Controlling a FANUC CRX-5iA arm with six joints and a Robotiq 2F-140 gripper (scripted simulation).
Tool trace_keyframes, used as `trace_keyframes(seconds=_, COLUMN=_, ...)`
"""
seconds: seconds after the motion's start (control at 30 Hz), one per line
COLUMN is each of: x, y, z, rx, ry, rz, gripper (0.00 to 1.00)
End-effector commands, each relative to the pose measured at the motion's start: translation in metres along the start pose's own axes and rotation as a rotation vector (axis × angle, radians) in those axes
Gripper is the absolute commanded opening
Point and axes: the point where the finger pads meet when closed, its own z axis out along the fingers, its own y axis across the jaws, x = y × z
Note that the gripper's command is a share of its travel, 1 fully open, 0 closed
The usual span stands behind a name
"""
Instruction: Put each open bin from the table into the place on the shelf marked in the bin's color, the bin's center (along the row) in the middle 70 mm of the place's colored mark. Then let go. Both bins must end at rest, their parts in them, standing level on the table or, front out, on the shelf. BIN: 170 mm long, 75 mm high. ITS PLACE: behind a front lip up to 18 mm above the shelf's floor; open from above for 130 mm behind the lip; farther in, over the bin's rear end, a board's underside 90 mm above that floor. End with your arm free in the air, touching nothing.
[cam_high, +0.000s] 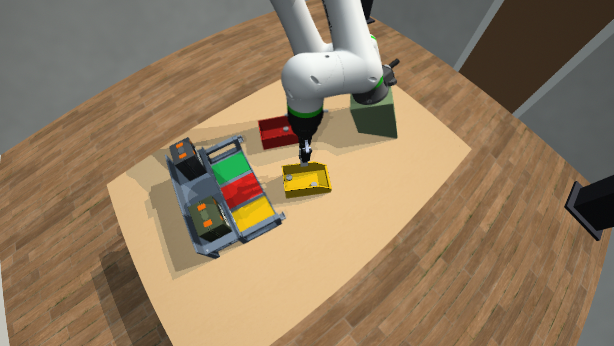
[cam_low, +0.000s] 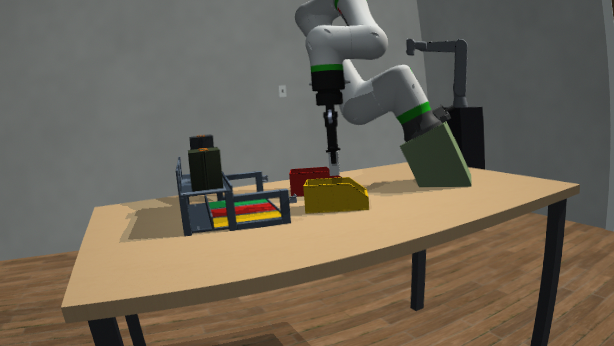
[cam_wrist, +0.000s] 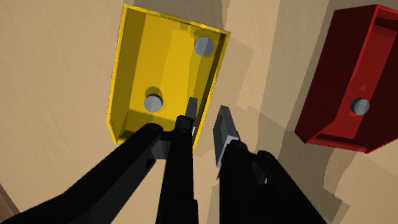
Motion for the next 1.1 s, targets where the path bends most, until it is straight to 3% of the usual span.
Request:
trace_keyframes(seconds=0.0, x=0.000, y=0.000, z=0.001, rx=0.000, ry=0.000, rz=0.000, gripper=0.15)
trace_keyframes(seconds=1.07, x=0.000, y=0.000, z=0.034, rx=0.000, ry=0.000, rz=0.000, gripper=0.15)
